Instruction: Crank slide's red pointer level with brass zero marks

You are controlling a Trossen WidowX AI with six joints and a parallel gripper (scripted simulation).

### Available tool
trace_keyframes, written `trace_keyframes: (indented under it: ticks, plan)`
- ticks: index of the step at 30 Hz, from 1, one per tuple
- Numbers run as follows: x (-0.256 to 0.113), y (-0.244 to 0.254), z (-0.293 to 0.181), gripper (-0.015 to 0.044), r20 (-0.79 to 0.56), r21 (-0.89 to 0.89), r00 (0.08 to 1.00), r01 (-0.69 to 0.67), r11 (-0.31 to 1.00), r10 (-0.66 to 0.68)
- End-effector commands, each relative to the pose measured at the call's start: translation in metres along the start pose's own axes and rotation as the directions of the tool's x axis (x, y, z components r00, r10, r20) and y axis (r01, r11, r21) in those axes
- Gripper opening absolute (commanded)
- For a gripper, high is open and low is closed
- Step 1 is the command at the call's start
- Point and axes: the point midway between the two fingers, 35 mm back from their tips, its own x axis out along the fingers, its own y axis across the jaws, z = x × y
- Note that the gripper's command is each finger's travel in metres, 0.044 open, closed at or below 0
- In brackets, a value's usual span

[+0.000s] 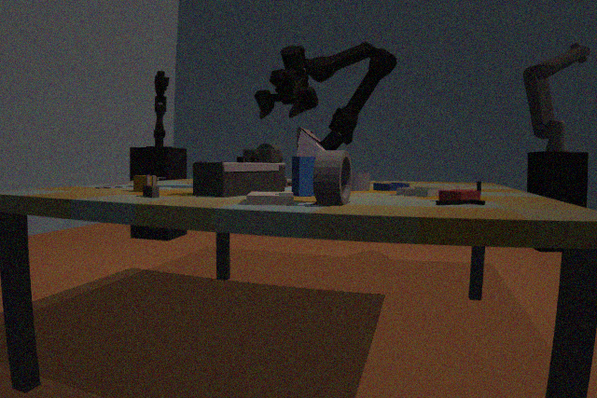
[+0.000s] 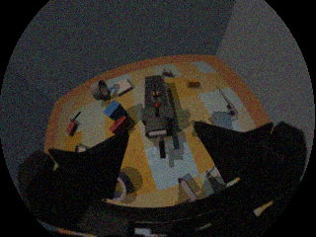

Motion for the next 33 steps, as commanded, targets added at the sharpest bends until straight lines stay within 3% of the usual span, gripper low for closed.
trace_keyframes:
  ticks: [1,21,33]
  plan:
    - [-0.003,-0.001,-0.009,0.0440,0.000,0.014,1.000,0.009,1.000,-0.009]
    - [0.063,-0.001,-0.072,0.0440,-0.002,0.015,1.000,0.008,1.000,-0.008]
    - [0.075,0.000,-0.087,0.0440,-0.001,0.016,1.000,0.007,1.000,-0.007]
